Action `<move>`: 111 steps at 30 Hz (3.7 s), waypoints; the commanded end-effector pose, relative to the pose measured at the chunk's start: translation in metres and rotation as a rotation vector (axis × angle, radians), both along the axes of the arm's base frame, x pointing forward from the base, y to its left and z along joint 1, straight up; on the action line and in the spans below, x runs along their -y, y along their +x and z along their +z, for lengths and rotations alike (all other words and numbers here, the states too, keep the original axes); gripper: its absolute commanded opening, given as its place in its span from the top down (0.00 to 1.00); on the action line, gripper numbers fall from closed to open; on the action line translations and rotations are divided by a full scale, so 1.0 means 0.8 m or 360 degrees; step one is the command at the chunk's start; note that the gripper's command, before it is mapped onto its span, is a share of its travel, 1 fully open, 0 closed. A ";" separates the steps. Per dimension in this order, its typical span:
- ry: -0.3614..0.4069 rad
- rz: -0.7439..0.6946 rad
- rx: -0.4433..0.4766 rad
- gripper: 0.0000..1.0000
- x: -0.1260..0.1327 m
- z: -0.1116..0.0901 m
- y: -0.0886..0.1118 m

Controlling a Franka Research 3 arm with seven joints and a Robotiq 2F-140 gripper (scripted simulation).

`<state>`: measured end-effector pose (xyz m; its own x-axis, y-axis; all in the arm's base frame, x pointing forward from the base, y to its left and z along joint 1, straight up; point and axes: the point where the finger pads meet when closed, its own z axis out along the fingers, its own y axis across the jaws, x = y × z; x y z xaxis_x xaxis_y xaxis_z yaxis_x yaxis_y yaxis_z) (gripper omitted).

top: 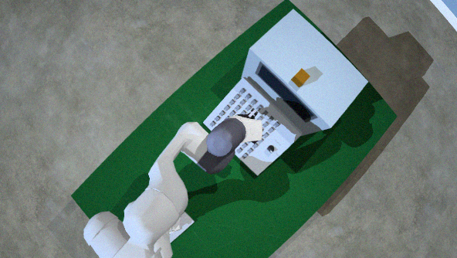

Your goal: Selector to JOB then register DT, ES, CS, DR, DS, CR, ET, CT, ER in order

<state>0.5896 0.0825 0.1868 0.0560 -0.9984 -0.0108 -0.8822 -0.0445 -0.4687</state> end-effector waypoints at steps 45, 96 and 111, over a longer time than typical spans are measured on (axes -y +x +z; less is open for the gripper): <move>-0.0012 0.0031 -0.0017 0.90 0.090 -0.061 -0.064; -0.0012 0.0031 -0.0017 0.90 0.090 -0.072 -0.058; -0.0012 0.0031 -0.0017 0.90 0.090 -0.076 -0.056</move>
<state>0.5436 0.0111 0.1269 0.0714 -0.9974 -0.0060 -0.8879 -0.0608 -0.4561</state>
